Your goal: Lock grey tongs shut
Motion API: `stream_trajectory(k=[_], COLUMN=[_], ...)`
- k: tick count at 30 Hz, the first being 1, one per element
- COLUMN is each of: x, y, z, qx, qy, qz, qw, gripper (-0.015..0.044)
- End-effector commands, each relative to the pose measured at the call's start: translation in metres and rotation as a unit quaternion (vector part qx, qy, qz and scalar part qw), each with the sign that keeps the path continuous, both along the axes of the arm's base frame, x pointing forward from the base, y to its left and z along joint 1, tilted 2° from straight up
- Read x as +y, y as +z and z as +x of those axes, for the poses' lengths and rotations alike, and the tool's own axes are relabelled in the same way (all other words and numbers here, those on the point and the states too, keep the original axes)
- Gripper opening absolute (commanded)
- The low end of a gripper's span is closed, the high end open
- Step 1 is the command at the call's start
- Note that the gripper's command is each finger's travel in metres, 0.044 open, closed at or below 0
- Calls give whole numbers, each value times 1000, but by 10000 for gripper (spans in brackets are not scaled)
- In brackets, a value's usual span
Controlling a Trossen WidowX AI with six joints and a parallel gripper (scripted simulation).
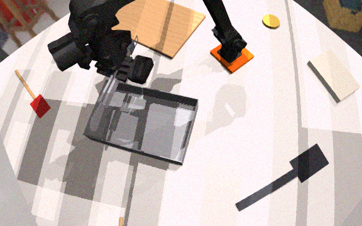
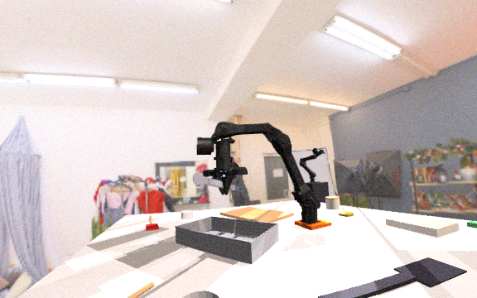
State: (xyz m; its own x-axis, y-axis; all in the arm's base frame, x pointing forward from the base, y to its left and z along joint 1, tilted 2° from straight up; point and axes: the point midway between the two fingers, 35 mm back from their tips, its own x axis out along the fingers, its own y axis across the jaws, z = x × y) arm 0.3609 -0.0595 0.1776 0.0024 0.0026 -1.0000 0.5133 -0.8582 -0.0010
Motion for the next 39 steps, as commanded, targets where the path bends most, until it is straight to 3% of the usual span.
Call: stream_trajectory(k=[1, 12, 25, 31, 39], x=[-20, -84, -148, -150, -158], y=[1, 2, 3, 3, 3], z=[-7, -31, -73, -74, -81], qx=[0, -1, -1, -1, 0], qy=[-55, -233, -426, -414, -306], qz=[-2, -5, -9, -10, -11], qw=[998, 973, 905, 910, 952], gripper=[-150, -150, -150, -150, -150])
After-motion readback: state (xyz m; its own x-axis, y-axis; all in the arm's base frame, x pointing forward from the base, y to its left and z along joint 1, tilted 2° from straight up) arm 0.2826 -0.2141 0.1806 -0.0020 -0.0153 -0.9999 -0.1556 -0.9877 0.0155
